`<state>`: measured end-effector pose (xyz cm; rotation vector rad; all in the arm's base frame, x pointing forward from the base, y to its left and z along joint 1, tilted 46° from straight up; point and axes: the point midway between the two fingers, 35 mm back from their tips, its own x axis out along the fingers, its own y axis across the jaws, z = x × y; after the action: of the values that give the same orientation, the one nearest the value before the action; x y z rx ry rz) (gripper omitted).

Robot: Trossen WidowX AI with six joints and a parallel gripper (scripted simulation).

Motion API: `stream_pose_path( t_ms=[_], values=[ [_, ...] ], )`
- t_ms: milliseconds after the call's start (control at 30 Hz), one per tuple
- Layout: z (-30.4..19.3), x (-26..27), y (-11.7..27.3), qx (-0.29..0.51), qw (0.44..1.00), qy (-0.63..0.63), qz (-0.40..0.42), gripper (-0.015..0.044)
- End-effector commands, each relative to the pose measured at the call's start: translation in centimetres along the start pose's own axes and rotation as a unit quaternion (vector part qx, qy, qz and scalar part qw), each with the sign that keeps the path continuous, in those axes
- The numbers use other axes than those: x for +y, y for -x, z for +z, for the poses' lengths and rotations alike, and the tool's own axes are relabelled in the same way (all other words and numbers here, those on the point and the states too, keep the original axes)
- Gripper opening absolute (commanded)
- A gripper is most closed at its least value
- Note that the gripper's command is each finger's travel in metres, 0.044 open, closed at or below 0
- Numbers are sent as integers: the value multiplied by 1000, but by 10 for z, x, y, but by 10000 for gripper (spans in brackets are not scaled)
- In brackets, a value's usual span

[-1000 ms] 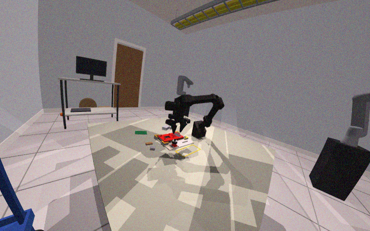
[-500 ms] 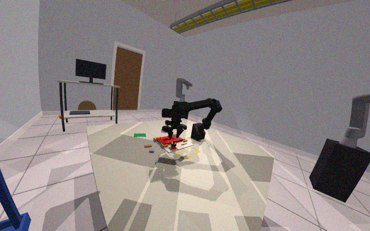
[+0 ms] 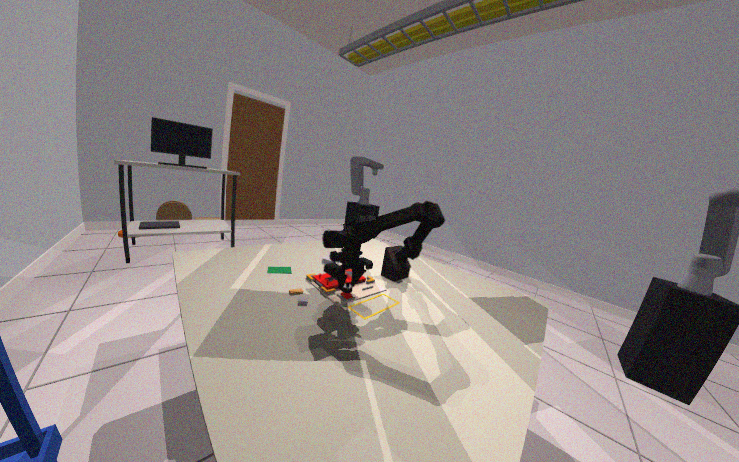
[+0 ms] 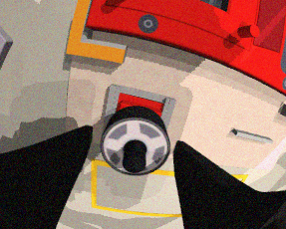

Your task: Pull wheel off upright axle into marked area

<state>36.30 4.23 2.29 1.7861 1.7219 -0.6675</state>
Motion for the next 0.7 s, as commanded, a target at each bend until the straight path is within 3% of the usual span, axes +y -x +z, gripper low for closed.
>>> stream_pose_path(
  t_ms=[0, 267, 467, 667],
  values=[
    [0, 0, 0, 0, 1000, 0, 0, 208],
    [0, 0, 0, 0, 1000, 0, 0, 155],
    [0, 0, 1, 0, 1000, 0, 0, 0],
    [0, 0, 3, 0, 1000, 0, 0, 0]
  ],
)
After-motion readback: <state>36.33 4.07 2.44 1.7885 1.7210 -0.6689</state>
